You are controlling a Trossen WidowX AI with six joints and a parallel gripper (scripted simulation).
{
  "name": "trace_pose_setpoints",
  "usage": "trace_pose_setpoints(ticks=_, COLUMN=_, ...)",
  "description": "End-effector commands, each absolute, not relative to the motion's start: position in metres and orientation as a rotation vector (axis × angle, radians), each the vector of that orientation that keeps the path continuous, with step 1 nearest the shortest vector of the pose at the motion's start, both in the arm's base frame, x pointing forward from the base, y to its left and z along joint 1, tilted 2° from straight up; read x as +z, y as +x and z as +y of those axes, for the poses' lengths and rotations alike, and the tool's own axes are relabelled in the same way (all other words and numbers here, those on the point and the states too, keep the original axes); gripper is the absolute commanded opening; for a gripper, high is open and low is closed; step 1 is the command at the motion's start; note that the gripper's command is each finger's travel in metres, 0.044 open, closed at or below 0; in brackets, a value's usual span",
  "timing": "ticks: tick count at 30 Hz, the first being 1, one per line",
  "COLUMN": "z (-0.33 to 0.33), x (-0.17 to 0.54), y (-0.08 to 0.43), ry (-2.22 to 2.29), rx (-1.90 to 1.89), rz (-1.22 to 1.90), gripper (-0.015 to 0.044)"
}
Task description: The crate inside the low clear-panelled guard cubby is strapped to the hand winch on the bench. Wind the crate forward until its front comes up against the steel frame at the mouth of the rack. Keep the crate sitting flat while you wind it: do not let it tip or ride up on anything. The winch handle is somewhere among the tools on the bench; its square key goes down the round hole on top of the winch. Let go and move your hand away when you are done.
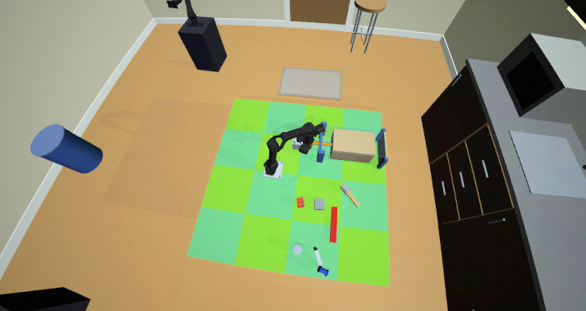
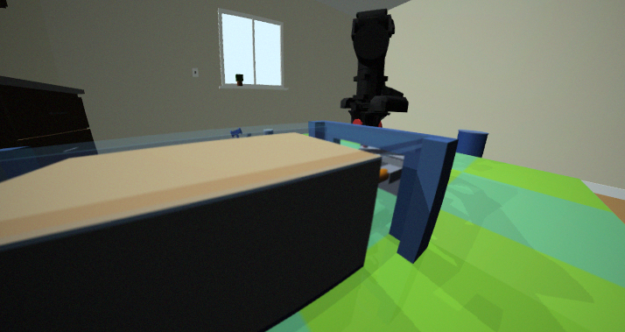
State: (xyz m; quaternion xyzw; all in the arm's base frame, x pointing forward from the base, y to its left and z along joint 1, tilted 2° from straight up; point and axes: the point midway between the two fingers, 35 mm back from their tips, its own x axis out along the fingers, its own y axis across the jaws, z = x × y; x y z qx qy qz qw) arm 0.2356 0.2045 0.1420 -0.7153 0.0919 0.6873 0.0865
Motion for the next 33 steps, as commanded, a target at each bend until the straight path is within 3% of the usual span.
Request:
trace_pose_setpoints(ticks=1, z=0.218, x=0.142, y=0.243, ry=-2.128, rx=2.030, rz=0.250, gripper=0.0000)
trace_pose_setpoints(ticks=33, z=0.253, x=0.143, y=0.255, ry=-2.126, rx=2.028, rz=0.246, gripper=0.0000)
